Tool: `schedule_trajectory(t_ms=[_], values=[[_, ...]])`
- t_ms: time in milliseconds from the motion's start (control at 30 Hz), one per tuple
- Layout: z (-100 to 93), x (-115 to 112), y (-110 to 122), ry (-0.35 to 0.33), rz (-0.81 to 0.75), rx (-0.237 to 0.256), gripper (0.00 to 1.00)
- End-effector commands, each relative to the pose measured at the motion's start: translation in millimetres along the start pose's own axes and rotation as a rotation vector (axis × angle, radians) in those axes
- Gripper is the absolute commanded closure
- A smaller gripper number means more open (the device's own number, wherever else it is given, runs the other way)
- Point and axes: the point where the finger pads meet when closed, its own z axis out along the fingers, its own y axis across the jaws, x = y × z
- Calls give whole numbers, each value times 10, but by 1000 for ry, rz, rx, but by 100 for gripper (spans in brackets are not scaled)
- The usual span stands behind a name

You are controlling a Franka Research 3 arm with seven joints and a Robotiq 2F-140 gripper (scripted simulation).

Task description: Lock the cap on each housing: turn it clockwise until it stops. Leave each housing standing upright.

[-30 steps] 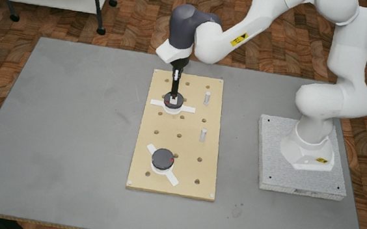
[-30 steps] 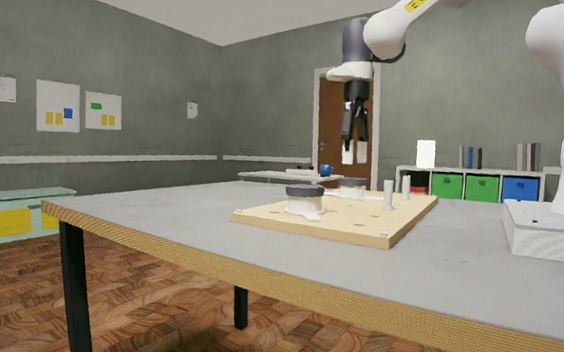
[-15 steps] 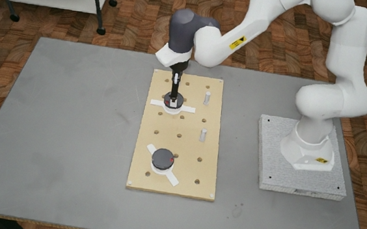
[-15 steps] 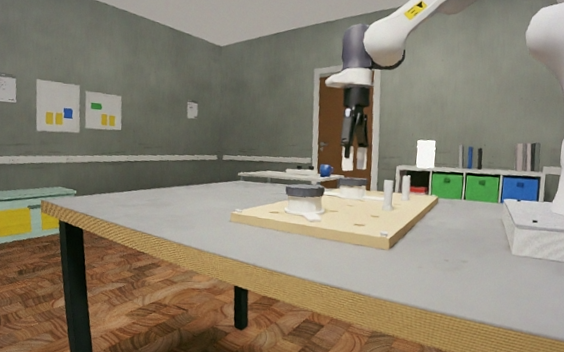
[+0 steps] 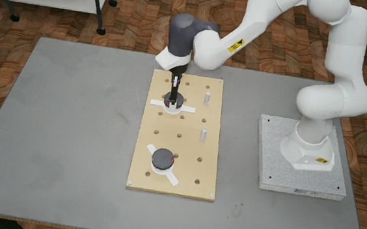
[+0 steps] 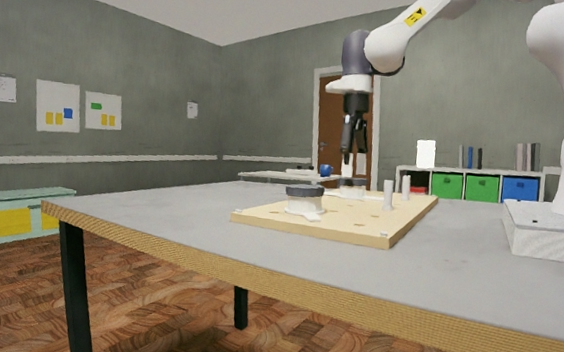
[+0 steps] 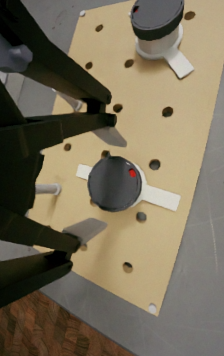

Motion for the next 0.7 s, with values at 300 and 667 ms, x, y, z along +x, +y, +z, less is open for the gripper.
schedule_trajectory(t_ms=[300,667], values=[[99,23,-6,6,10,0,22],[140,25,-6,6,10,0,22]])
